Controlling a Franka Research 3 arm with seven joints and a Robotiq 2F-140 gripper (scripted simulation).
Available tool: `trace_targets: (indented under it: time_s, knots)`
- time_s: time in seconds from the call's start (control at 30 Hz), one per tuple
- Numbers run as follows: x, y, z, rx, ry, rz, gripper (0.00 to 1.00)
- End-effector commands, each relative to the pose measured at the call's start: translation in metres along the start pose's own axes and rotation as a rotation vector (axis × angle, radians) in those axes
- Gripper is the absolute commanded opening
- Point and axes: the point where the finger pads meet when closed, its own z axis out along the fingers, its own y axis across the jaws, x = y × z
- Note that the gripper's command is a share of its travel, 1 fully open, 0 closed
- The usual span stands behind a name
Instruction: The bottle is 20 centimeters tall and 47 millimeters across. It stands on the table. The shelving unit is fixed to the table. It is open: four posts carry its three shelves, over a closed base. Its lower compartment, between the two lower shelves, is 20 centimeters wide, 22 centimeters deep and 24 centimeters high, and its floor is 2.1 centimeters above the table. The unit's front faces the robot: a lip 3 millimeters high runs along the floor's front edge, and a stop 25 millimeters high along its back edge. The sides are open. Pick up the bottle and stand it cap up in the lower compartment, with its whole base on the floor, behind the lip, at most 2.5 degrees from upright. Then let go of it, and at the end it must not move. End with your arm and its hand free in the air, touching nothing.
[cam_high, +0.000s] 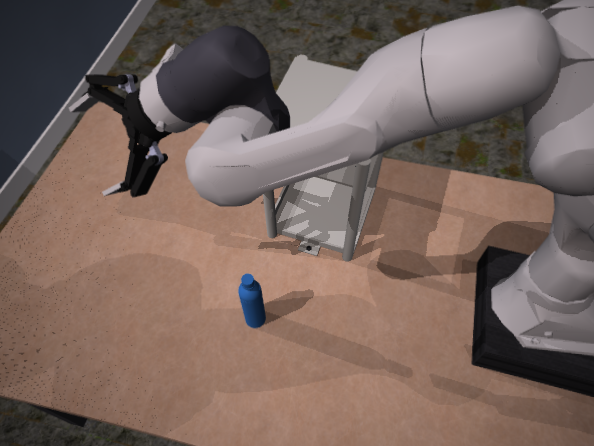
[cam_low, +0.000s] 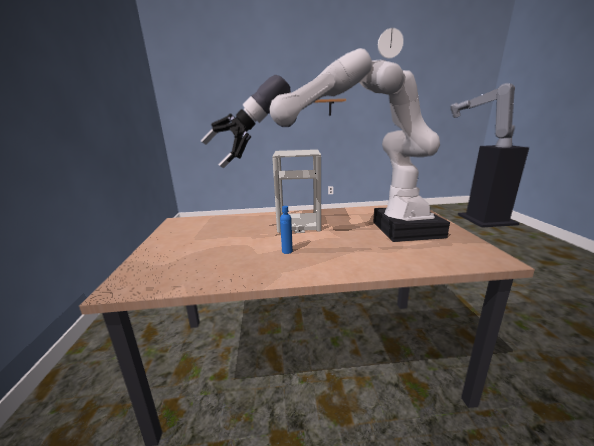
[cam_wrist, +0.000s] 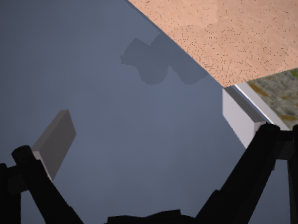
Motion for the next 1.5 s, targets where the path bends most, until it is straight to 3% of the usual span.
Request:
trace_targets:
  time_s: [0.0,0.57,0.63,0.7,0.77,0.87,0.93,0.97,1.43,1.47]
  knots:
    - [0.0,0.003,-0.011,-0.036,0.044,0.048,1.0]
    - [0.0,0.004,-0.011,-0.038,0.045,0.047,1.0]
    - [0.002,0.019,-0.013,-0.08,0.065,0.014,1.0]
    - [0.009,0.053,-0.021,-0.177,0.109,-0.061,1.0]
    - [0.012,0.066,-0.025,-0.214,0.126,-0.091,1.0]
    - [0.017,0.085,-0.031,-0.268,0.149,-0.134,1.0]
    - [0.017,0.085,-0.031,-0.268,0.149,-0.134,1.0]
    - [0.021,0.1,-0.038,-0.312,0.168,-0.171,1.0]
    - [0.053,0.172,-0.084,-0.547,0.266,-0.367,1.0]
    - [0.053,0.172,-0.084,-0.547,0.266,-0.367,1.0]
